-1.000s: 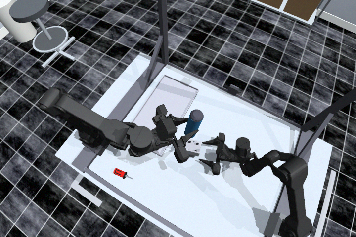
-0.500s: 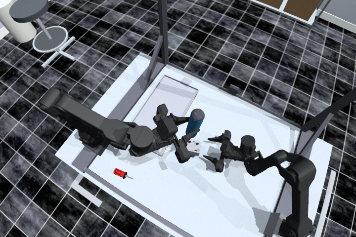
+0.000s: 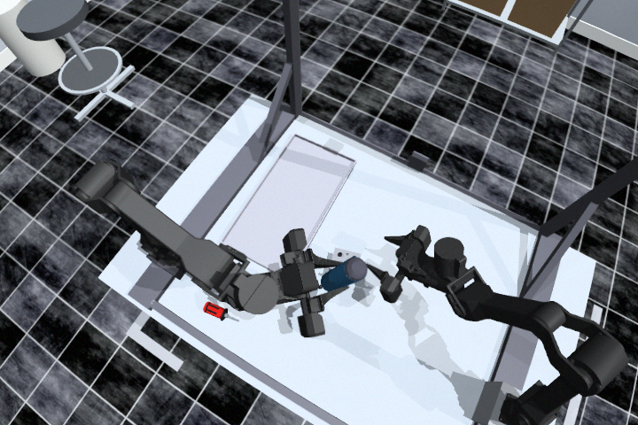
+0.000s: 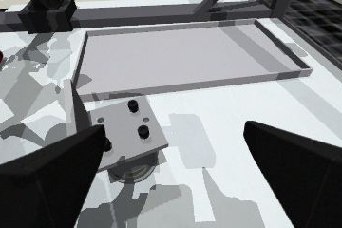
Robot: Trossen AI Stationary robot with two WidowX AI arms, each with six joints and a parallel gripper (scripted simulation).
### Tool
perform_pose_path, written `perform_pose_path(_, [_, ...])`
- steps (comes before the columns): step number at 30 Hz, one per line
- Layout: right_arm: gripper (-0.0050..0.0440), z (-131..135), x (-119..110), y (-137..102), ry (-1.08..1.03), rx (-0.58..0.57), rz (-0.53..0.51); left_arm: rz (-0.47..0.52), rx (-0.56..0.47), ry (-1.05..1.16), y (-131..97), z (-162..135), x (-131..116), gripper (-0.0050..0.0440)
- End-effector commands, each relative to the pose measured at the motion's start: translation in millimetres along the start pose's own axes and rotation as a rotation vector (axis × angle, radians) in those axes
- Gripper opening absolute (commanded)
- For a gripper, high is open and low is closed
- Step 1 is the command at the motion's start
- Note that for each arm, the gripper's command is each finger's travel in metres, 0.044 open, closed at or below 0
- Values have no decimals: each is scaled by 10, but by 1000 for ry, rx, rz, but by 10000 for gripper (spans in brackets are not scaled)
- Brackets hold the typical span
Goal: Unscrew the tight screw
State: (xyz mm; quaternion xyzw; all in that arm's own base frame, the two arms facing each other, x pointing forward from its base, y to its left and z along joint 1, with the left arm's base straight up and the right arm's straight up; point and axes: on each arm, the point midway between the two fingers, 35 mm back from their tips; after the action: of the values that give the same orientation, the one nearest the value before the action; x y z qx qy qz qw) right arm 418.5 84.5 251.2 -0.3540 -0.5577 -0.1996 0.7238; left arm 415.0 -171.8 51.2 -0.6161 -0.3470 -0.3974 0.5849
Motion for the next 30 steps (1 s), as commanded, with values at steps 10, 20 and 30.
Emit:
perform_pose_path(10, [165, -443, -810, -224, 300, -141, 307, 91, -112, 49, -507, 462, 464, 400])
perform_pose_path(20, [165, -258, -1915, -615, 670, -176, 731, 131, -149, 71, -714, 611, 468, 400])
perform_pose_path(30, [165, 39, -2357, -923, 833, -145, 973, 131, -148, 70, -706, 605, 477, 400])
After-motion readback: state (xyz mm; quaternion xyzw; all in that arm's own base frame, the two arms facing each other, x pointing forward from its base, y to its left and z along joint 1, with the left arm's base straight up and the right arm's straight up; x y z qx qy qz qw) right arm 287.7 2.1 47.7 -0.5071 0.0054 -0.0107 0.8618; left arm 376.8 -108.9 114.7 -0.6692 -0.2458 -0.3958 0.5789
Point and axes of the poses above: on each arm, the point midway between the two fingers, 35 mm back from their tips, its own y axis out along the fingers, its own z axis across the jaws, x = y × z, and after that the axes turned 1 degree about -y, right-handed
